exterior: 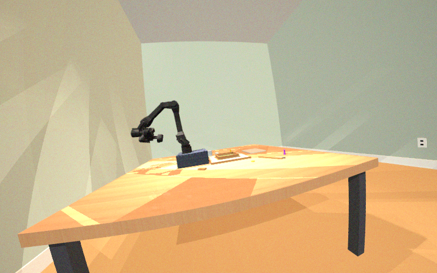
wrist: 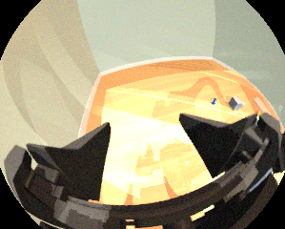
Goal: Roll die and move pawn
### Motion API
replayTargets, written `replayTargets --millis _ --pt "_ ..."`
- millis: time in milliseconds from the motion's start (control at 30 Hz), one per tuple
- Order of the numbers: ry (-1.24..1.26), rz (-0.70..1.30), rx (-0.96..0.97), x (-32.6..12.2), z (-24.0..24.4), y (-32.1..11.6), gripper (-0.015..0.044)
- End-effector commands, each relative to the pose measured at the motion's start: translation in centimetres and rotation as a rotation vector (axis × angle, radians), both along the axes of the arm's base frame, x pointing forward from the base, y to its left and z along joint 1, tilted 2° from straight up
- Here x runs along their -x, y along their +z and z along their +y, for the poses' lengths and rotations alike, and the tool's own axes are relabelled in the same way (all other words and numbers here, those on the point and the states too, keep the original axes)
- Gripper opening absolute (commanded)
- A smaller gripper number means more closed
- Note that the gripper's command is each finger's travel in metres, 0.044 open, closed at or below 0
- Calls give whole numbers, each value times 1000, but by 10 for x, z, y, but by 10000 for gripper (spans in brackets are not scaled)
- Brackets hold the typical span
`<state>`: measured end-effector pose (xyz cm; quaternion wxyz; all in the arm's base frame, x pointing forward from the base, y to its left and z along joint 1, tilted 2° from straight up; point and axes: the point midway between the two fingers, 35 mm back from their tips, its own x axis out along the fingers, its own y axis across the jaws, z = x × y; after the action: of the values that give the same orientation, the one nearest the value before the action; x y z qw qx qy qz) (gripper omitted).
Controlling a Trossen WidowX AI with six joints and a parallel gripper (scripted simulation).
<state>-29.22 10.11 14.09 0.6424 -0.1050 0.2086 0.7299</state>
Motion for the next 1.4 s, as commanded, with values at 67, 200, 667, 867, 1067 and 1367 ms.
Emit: replayTargets --millis 67,200,667,867,1067,1367 --pt "85 -31 18 7 -23 -5 321" --pt "315 -118 57 16 -87 -17 275" --pt "1080 -356 135 -45 -293 -37 275" --pt "1425 -492 105 -119 -358 -46 275" --pt "1753 -592 2 -201 -397 -45 275" --pt "2195 -805 -132 -339 -410 -67 275"
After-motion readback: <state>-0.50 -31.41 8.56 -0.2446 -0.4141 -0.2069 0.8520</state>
